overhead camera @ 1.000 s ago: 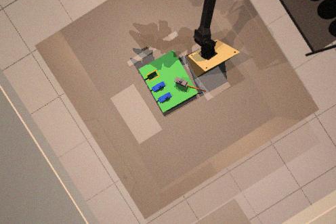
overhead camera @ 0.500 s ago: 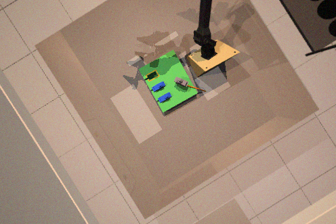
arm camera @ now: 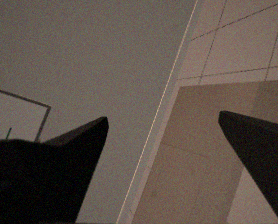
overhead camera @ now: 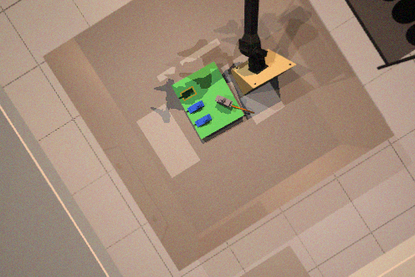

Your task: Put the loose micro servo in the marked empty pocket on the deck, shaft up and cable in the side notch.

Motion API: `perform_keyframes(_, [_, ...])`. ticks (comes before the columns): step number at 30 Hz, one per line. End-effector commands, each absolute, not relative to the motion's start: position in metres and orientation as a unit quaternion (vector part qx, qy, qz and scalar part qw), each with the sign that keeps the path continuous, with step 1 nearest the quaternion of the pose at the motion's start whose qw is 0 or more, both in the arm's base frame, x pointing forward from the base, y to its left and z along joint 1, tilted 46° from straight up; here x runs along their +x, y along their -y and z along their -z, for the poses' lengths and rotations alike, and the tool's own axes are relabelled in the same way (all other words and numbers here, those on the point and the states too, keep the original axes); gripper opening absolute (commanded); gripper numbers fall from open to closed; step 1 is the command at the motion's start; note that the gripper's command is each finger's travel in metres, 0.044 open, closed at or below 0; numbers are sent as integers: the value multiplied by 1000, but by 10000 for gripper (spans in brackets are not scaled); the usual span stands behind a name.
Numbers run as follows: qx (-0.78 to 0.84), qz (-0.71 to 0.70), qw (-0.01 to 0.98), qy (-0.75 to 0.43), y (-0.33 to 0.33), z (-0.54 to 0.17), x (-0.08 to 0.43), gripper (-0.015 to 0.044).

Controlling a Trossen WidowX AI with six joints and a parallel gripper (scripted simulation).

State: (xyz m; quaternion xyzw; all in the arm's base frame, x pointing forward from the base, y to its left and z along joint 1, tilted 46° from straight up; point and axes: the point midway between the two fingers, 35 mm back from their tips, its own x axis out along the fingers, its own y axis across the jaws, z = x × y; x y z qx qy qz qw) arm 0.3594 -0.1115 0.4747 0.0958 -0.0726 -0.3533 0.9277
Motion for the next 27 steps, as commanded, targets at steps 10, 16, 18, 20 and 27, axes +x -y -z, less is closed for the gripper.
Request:
perform_keyframes(10, [-30,303,948,-98,76,-383,407,440])
perform_keyframes(16, [-86,271,944,-166,58,-344,418,440])
perform_keyframes(18, [-108,260,941,-189,52,-331,421,440])
perform_keyframes(20, [-129,248,937,-212,46,-318,423,440])
perform_keyframes(27, [-205,200,914,-287,25,-272,426,440])
